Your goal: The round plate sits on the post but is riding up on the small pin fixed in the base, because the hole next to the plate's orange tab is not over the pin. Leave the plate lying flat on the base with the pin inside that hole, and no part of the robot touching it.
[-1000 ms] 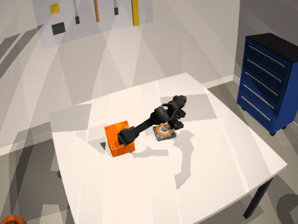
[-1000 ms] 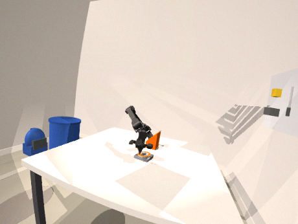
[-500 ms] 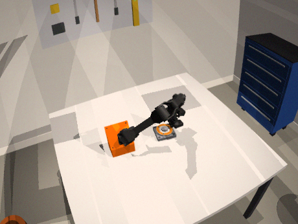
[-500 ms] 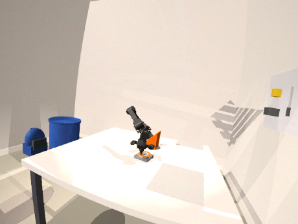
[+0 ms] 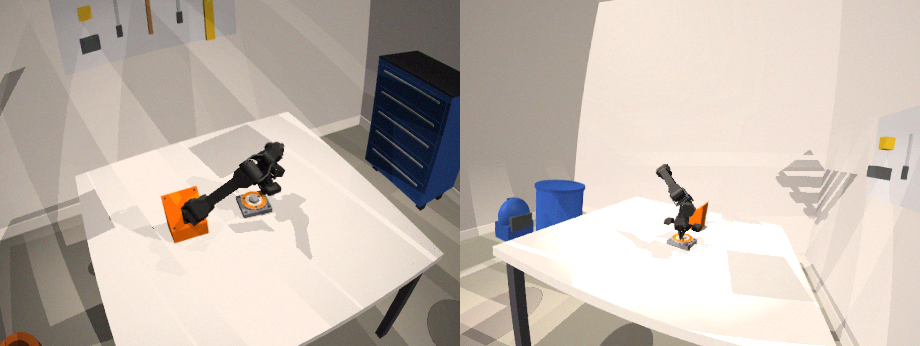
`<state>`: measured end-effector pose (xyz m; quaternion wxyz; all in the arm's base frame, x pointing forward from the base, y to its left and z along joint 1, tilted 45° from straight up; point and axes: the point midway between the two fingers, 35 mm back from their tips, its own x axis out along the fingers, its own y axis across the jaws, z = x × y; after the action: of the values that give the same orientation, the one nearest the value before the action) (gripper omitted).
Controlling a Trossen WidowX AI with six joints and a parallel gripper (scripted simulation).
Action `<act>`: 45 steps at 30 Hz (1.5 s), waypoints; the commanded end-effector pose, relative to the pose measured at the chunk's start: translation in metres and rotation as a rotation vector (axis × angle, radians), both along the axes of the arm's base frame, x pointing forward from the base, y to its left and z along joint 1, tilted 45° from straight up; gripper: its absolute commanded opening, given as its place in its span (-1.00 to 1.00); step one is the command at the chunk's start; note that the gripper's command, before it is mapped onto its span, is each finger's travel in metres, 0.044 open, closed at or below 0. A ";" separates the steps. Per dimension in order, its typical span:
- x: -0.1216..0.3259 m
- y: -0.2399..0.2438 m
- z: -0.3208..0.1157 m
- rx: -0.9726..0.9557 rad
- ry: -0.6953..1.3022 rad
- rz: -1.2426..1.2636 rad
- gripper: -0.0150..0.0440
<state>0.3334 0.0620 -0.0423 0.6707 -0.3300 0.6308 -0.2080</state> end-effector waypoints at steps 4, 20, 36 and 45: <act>-0.003 0.008 -0.008 0.005 0.004 -0.003 -0.49; -0.018 0.021 -0.018 0.006 0.005 -0.003 -0.49; -0.031 0.027 -0.024 0.007 0.005 -0.003 -0.49; -0.035 0.028 -0.025 0.007 0.005 -0.003 -0.49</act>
<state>0.3049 0.0920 -0.0652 0.6751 -0.3263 0.6290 -0.2052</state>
